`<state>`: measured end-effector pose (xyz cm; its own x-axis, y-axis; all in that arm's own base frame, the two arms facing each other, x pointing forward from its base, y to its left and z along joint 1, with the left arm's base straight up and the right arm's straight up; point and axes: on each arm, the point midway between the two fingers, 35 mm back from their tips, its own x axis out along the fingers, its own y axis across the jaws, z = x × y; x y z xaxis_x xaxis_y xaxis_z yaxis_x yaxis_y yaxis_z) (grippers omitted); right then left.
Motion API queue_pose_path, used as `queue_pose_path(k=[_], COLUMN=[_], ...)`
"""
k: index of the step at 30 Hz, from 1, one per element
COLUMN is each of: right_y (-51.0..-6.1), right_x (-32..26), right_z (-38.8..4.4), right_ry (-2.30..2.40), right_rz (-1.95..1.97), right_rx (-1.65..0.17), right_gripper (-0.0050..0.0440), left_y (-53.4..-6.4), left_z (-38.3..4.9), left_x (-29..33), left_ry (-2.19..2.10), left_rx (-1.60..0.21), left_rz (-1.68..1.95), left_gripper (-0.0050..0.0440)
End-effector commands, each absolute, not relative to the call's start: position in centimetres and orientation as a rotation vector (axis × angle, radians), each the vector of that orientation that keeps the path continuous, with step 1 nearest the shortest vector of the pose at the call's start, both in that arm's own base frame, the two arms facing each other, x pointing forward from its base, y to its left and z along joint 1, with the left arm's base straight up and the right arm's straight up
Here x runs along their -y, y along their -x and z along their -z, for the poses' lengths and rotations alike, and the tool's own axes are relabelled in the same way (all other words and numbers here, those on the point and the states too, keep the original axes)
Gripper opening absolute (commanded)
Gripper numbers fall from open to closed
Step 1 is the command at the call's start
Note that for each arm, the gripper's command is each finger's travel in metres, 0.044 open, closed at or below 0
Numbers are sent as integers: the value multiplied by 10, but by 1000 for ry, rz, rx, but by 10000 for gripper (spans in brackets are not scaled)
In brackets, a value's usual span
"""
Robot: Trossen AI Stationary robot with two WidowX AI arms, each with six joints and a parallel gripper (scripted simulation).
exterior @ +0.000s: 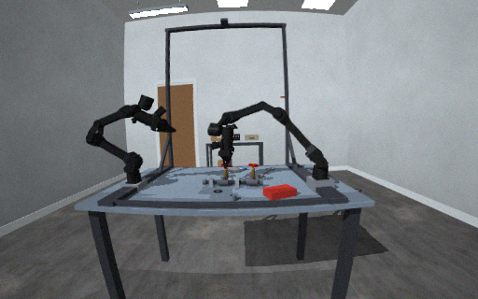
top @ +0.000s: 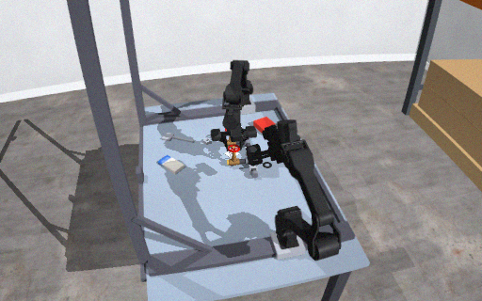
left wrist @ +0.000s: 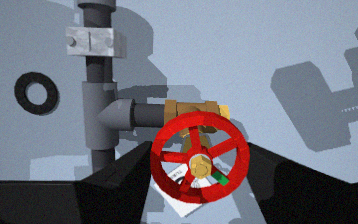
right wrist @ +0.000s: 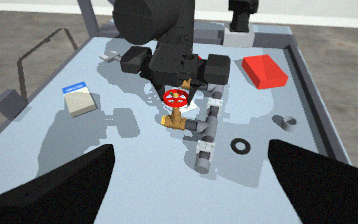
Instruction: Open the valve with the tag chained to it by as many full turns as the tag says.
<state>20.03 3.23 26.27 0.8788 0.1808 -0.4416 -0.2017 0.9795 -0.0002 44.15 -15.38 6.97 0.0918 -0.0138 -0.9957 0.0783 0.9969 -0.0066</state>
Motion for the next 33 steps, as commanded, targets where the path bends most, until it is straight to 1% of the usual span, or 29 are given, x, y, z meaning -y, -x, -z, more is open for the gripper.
queue_pose_path(k=[1,17,19,33], right_y=[-200,-200,-200,-200], right_x=[-33,-33,-33,-33], right_z=[-269,-269,-269,-269], right_ry=[47,47,47,47], right_rz=[-203,-203,-203,-203], right_rx=[-440,-440,-440,-440], right_gripper=[400,400,400,400], left_y=[-442,-442,-442,-441], left_z=[-87,-86,-86,-85], left_x=[153,153,153,153], left_ry=[65,446,446,794], left_rx=[-1441,-1411,-1411,-1332], left_rz=[-25,-366,-366,-681], left_gripper=[212,212,212,212])
